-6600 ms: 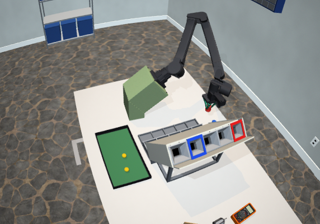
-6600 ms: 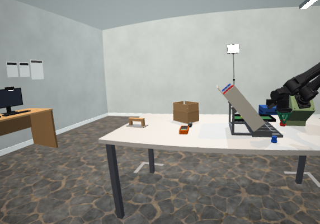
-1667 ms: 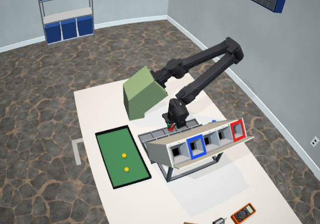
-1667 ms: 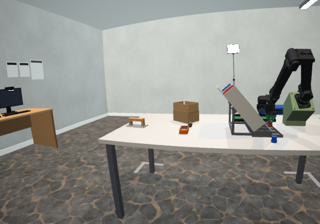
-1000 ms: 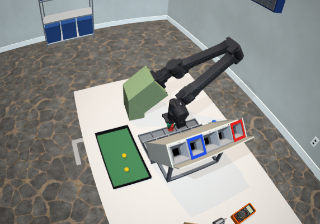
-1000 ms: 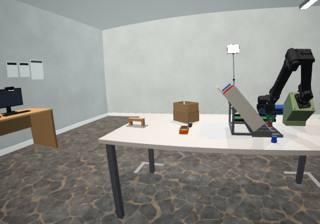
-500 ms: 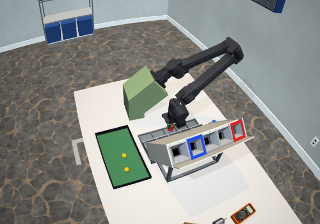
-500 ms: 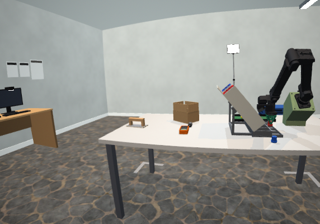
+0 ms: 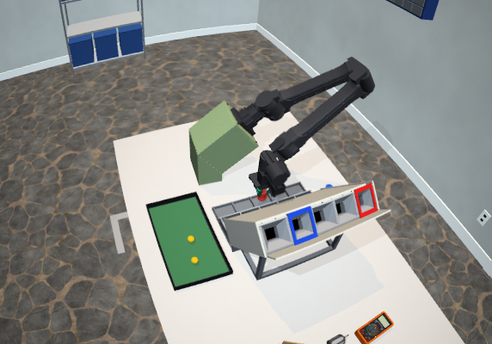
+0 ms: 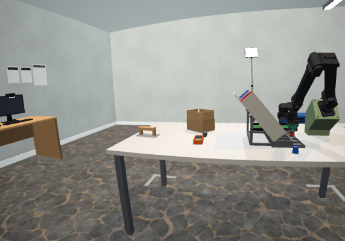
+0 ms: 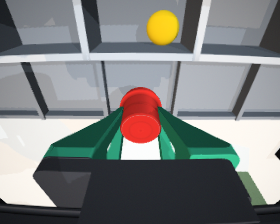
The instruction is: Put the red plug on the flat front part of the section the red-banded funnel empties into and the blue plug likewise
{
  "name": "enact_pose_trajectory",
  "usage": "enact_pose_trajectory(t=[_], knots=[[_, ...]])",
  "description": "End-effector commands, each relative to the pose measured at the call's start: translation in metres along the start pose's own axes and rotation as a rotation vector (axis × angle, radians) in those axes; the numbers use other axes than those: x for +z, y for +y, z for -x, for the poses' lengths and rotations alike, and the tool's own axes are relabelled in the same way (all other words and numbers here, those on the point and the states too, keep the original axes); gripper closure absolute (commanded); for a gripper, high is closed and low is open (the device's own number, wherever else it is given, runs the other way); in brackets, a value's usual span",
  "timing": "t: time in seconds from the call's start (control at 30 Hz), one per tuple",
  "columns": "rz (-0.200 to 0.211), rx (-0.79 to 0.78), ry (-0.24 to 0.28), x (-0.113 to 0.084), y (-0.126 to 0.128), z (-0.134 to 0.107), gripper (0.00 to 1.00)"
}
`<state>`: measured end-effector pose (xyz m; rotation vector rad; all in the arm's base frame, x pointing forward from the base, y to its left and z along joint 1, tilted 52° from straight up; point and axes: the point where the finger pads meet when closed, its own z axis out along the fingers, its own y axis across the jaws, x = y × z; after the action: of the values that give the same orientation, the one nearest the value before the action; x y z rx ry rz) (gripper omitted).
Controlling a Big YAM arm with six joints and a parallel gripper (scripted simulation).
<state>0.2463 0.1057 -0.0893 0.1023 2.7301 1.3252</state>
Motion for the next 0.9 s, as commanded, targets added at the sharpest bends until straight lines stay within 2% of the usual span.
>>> enact_pose_trajectory(t=[0.0,0.87], knots=[[0.001,0.019,0.009,0.0026,-0.0018,-0.0036,1.00],[0.001,0.009,0.015,0.0052,-0.0003,-0.0043,1.00]])
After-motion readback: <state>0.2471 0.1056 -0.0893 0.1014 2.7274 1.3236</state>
